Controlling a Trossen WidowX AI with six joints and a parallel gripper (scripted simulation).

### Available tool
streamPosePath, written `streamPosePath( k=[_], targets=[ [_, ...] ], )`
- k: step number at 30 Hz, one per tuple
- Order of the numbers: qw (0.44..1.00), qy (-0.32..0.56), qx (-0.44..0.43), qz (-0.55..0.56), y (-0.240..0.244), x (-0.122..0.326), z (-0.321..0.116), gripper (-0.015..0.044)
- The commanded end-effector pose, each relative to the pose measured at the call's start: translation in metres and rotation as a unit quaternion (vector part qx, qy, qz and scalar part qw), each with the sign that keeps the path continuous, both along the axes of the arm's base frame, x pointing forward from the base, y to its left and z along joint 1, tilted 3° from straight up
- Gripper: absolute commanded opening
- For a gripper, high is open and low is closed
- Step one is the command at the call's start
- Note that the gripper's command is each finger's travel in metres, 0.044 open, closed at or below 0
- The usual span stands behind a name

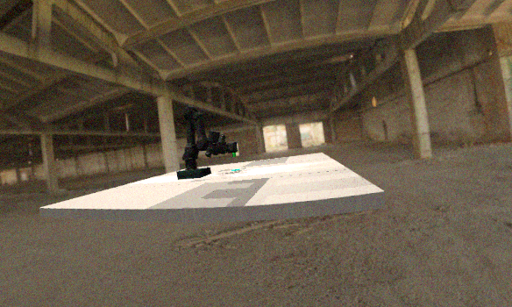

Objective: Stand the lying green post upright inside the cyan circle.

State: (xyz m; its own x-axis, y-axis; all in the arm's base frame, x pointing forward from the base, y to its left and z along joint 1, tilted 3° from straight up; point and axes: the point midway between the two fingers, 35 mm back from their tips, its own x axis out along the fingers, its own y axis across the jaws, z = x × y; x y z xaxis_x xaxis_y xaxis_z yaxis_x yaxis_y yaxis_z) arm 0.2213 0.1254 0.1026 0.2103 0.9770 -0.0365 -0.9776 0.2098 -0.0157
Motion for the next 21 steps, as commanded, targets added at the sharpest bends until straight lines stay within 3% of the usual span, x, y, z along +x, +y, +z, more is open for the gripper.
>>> streamPosePath(
  k=[1,21],
  targets=[
    [1.000,-0.006,-0.002,-0.001,0.000,0.001,-0.006,0.0022],
    [1.000,-0.023,-0.009,0.002,0.003,-0.002,-0.042,0.0022]
  ],
)
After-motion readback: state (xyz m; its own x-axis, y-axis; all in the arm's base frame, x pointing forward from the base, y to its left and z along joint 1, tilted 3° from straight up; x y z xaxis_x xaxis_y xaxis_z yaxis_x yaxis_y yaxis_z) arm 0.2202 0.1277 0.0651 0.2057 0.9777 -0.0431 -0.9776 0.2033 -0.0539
